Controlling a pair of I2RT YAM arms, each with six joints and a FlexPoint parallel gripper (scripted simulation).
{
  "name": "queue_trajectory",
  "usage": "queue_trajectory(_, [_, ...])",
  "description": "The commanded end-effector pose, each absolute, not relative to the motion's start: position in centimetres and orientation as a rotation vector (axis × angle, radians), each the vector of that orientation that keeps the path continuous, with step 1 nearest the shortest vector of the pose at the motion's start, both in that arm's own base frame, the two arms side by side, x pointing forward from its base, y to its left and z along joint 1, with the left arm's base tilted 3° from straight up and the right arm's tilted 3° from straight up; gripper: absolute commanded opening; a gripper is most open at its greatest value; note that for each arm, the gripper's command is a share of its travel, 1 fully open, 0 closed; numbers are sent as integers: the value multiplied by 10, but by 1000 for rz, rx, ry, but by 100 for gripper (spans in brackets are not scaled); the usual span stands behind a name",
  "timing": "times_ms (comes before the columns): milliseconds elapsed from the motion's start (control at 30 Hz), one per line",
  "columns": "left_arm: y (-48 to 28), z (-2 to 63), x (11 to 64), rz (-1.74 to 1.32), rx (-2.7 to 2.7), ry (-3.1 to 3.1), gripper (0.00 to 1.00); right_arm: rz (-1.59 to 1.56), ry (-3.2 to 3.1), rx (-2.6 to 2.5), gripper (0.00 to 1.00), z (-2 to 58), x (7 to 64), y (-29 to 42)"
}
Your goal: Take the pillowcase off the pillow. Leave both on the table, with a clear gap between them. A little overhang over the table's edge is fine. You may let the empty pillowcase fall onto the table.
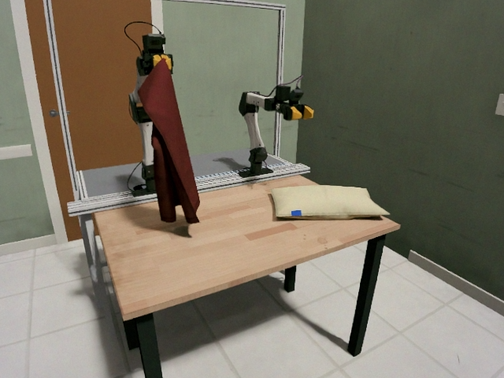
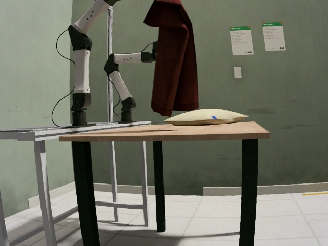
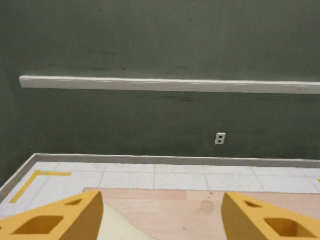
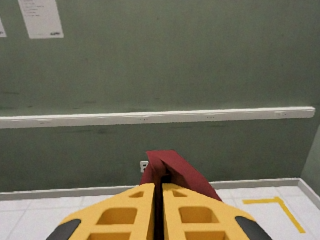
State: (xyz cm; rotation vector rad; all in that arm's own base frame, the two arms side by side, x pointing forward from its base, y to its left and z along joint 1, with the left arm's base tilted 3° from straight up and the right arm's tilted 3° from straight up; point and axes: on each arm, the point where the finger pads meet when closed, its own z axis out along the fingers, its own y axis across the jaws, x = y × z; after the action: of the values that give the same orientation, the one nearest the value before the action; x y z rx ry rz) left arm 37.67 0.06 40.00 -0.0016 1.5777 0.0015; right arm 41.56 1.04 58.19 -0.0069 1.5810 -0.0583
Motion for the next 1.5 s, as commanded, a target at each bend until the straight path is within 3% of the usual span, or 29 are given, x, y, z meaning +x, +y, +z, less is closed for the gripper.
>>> queue_trajectory(0, [1, 390, 374, -4, 1, 1601, 60, -59, 1518, -3, 0, 593, 410, 9])
queue_trajectory(867, [1, 390, 374, -4, 1, 1601, 60, -66, 1586, -7, 0, 517, 402, 8])
queue_trajectory(1467, [1, 390, 374, -4, 1, 1601, 60, -55, 1541, -13, 0, 504, 377, 11])
